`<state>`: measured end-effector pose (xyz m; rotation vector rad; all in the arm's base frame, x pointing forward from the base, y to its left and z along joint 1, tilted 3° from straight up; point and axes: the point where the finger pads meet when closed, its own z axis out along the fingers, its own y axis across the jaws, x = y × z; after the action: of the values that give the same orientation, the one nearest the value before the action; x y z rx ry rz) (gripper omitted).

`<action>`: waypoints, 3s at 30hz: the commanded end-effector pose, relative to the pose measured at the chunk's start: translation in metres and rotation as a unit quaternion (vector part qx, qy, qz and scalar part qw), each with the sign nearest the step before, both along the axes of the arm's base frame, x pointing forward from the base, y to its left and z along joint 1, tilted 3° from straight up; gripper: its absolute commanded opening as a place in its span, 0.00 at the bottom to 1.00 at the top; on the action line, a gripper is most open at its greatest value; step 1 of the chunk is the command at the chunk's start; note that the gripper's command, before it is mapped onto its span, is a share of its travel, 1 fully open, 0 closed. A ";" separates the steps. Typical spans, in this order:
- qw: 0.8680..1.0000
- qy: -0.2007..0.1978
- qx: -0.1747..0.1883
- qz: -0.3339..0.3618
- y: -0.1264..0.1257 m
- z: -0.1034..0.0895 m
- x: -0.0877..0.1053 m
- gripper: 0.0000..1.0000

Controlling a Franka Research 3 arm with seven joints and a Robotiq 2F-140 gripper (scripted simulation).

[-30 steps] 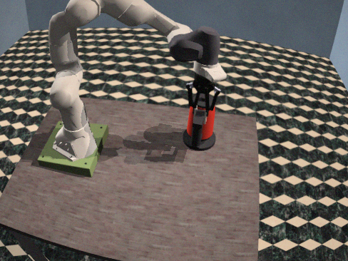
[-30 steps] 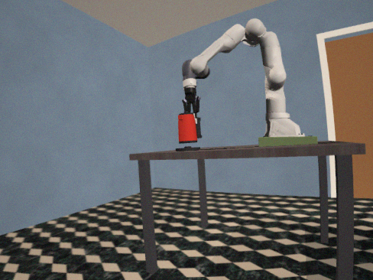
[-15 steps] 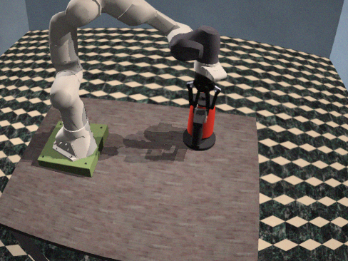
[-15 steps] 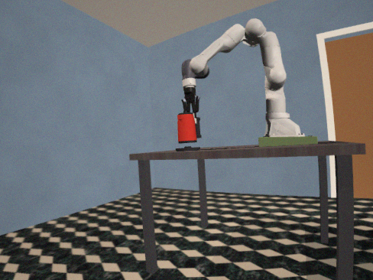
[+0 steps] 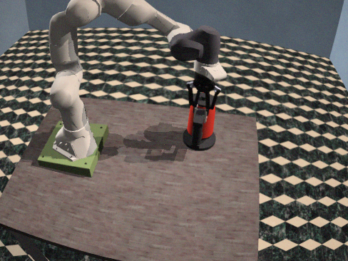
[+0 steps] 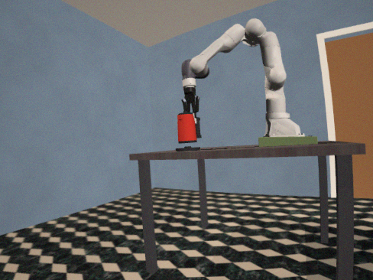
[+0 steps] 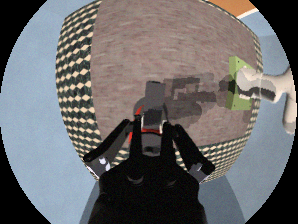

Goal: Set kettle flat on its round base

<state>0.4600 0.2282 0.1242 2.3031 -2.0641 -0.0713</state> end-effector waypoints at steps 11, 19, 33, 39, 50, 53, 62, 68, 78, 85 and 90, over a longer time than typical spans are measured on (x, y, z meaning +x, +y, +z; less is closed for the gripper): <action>1.000 -0.004 0.003 -0.003 0.004 0.004 0.003 0.00; 1.000 -0.004 0.003 -0.003 0.004 0.004 0.003 0.00; 1.000 -0.004 0.003 -0.003 0.004 -0.013 0.002 0.00; 1.000 -0.004 0.003 -0.003 0.004 -0.016 0.002 0.00; 1.000 -0.004 0.003 -0.003 0.004 -0.016 0.002 0.00; 1.000 -0.004 0.003 -0.003 0.004 -0.016 0.002 0.00; 1.000 -0.004 0.003 -0.003 0.004 -0.016 0.002 0.00; 1.000 -0.004 0.003 -0.003 0.004 -0.016 0.002 0.00; 1.000 -0.004 0.003 -0.003 0.004 -0.016 0.002 0.00; 1.000 -0.004 0.003 -0.003 0.004 -0.019 0.001 0.00; 1.000 -0.004 0.003 -0.003 0.004 -0.019 0.001 0.00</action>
<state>0.4588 0.2282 0.1024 2.3005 -2.0633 -0.0730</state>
